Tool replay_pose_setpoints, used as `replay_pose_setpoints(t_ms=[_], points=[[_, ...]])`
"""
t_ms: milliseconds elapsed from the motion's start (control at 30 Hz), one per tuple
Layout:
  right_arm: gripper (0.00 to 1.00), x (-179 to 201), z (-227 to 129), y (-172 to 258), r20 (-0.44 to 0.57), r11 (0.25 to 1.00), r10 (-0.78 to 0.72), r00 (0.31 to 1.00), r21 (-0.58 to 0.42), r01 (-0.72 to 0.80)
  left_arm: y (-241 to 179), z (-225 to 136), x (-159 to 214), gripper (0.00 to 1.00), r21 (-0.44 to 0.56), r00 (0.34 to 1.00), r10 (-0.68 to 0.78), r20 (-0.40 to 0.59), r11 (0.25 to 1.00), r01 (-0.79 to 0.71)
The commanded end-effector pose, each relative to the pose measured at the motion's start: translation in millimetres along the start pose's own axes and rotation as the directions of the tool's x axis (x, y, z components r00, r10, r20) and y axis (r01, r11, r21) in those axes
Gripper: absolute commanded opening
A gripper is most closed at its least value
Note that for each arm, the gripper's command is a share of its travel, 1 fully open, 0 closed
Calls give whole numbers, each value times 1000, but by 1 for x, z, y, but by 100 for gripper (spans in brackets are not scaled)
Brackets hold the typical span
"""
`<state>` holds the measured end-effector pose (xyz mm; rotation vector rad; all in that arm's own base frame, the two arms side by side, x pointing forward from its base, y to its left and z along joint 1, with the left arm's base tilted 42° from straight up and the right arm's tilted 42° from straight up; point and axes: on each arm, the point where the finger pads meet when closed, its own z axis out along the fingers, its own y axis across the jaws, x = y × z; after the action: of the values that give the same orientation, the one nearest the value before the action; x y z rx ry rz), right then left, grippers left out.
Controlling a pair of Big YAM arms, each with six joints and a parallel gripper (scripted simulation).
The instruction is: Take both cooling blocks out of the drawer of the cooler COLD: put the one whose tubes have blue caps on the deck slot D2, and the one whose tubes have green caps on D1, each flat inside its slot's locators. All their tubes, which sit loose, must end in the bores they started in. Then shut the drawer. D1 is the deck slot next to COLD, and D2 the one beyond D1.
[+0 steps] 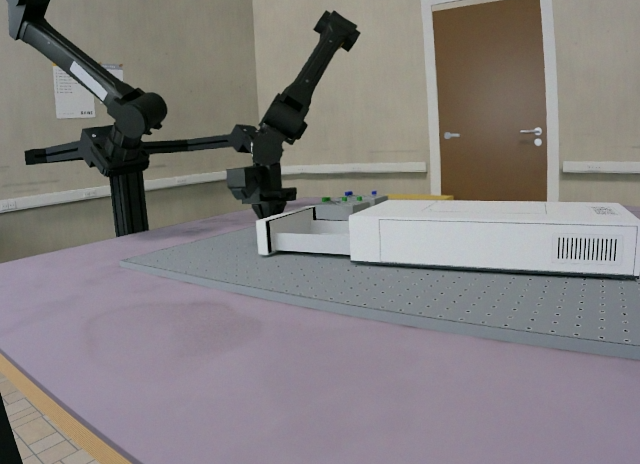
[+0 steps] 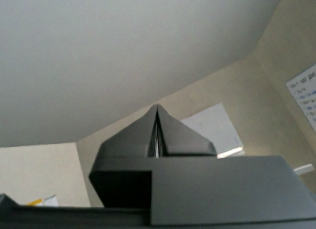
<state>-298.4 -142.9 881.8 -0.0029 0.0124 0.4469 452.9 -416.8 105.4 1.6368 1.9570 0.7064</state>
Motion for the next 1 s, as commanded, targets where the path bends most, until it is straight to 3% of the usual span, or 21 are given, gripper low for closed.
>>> replay_pose_setpoints(t_ms=[0,967], points=[[0,-12,1,-1,18,1000,-1,1000,-1,1,38,-19,-9,0,-32,999,-31,34,999,32],[0,-12,1,-1,18,1000,-1,1000,-1,1,71,-15,-8,0,-29,999,-25,27,999,26]])
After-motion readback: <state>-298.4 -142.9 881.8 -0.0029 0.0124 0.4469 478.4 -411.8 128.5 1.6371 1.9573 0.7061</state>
